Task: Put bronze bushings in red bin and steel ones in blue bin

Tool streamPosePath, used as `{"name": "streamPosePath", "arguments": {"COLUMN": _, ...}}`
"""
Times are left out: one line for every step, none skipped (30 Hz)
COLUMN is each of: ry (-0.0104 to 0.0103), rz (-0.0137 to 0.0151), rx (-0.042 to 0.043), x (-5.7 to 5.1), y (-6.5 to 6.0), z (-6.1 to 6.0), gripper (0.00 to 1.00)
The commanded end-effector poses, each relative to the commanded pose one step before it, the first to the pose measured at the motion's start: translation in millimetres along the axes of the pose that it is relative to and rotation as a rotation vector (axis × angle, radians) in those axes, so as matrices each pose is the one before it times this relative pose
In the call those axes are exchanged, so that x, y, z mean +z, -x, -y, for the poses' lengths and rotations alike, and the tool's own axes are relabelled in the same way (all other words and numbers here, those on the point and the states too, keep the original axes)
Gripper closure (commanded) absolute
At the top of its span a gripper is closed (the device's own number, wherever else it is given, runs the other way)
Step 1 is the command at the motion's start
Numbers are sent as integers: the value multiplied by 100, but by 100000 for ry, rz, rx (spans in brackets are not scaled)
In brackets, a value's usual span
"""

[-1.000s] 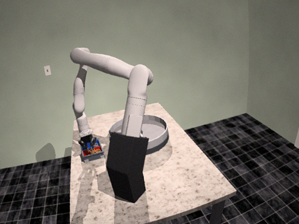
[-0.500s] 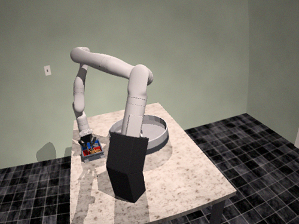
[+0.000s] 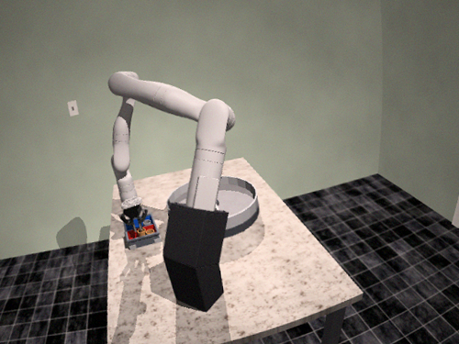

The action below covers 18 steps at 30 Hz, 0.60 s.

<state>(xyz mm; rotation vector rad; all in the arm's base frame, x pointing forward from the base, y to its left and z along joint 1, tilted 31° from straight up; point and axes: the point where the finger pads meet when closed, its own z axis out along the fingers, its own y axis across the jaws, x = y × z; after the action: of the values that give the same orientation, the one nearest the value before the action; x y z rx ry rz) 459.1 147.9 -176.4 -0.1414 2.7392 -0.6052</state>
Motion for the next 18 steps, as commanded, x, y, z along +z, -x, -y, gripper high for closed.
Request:
{"name": "streamPosePath", "arguments": {"ry": 189, "rz": 150, "rx": 14, "x": -229, "y": 77, "z": -85, "gripper": 81}}
{"name": "streamPosePath", "arguments": {"ry": 3, "rz": 2, "rx": 1, "x": -62, "y": 1, "z": -1, "gripper": 81}}
{"name": "streamPosePath", "arguments": {"ry": 3, "rz": 2, "rx": 1, "x": -62, "y": 1, "z": -1, "gripper": 81}}
{"name": "streamPosePath", "arguments": {"ry": 0, "rz": 0, "rx": 0, "x": 0, "y": 0, "z": 0, "gripper": 81}}
{"name": "streamPosePath", "arguments": {"ry": 0, "rz": 0, "rx": 0, "x": 0, "y": 0, "z": 0, "gripper": 81}}
{"name": "streamPosePath", "arguments": {"ry": 0, "rz": 0, "rx": 0, "x": 0, "y": 0, "z": 0, "gripper": 81}}
{"name": "streamPosePath", "arguments": {"ry": 0, "rz": 0, "rx": 0, "x": 0, "y": 0, "z": 0, "gripper": 81}}
{"name": "streamPosePath", "arguments": {"ry": 0, "rz": 0, "rx": 0, "x": 0, "y": 0, "z": 0, "gripper": 81}}
{"name": "streamPosePath", "arguments": {"ry": 3, "rz": 2, "rx": 1, "x": -62, "y": 1, "z": -1, "gripper": 81}}
{"name": "streamPosePath", "arguments": {"ry": 3, "rz": 2, "rx": 1, "x": -62, "y": 1, "z": -1, "gripper": 81}}
{"name": "streamPosePath", "arguments": {"ry": 3, "rz": 2, "rx": 1, "x": -62, "y": 1, "z": -1, "gripper": 81}}
{"name": "streamPosePath", "arguments": {"ry": 3, "rz": 2, "rx": 1, "x": -62, "y": 1, "z": -1, "gripper": 81}}
{"name": "streamPosePath", "arguments": {"ry": 3, "rz": 2, "rx": 1, "x": -62, "y": 1, "z": -1, "gripper": 81}}
{"name": "streamPosePath", "arguments": {"ry": 0, "rz": 0, "rx": 0, "x": 0, "y": 0, "z": 0, "gripper": 81}}
{"name": "streamPosePath", "arguments": {"ry": 0, "rz": 0, "rx": 0, "x": 0, "y": 0, "z": 0, "gripper": 81}}
{"name": "streamPosePath", "arguments": {"ry": 0, "rz": 0, "rx": 0, "x": 0, "y": 0, "z": 0, "gripper": 81}}
{"name": "streamPosePath", "arguments": {"ry": 0, "rz": 0, "rx": 0, "x": 0, "y": 0, "z": 0, "gripper": 81}}
{"name": "streamPosePath", "arguments": {"ry": 0, "rz": 0, "rx": 0, "x": 0, "y": 0, "z": 0, "gripper": 81}}
